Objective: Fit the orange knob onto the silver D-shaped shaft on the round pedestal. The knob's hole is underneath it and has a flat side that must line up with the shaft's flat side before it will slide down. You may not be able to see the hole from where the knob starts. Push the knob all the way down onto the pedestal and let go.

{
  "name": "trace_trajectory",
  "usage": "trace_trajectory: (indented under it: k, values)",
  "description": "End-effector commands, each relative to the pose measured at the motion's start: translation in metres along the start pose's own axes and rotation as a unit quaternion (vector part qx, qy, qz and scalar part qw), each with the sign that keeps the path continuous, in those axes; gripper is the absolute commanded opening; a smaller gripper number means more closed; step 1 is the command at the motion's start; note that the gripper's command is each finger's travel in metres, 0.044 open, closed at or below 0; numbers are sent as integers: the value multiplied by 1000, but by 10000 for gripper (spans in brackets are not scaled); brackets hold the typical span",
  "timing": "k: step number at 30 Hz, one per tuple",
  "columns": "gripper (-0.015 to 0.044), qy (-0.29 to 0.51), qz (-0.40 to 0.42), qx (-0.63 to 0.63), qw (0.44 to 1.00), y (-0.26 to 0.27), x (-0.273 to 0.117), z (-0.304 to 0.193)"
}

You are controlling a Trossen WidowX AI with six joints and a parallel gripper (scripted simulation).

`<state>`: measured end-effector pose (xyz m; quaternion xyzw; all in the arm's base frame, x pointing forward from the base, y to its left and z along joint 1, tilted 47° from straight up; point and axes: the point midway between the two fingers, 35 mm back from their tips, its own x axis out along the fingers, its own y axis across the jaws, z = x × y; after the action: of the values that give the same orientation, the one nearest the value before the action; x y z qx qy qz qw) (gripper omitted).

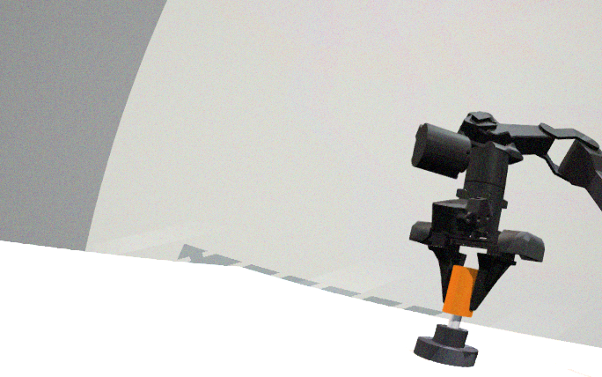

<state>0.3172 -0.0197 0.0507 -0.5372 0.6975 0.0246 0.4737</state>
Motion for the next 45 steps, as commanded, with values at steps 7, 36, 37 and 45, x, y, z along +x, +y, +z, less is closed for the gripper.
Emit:
trace_trajectory:
  k: [7, 36, 37, 45]
  values:
    - [0, -1, -1, -44, 999, -3, -5, 1]
    - [0, -1, -1, -105, 994, -4, -5, 2]
    - [0, -1, -1, -110, 994, -4, -5, 2]
    - [0, -1, -1, -208, 978, -1, -3, 0]
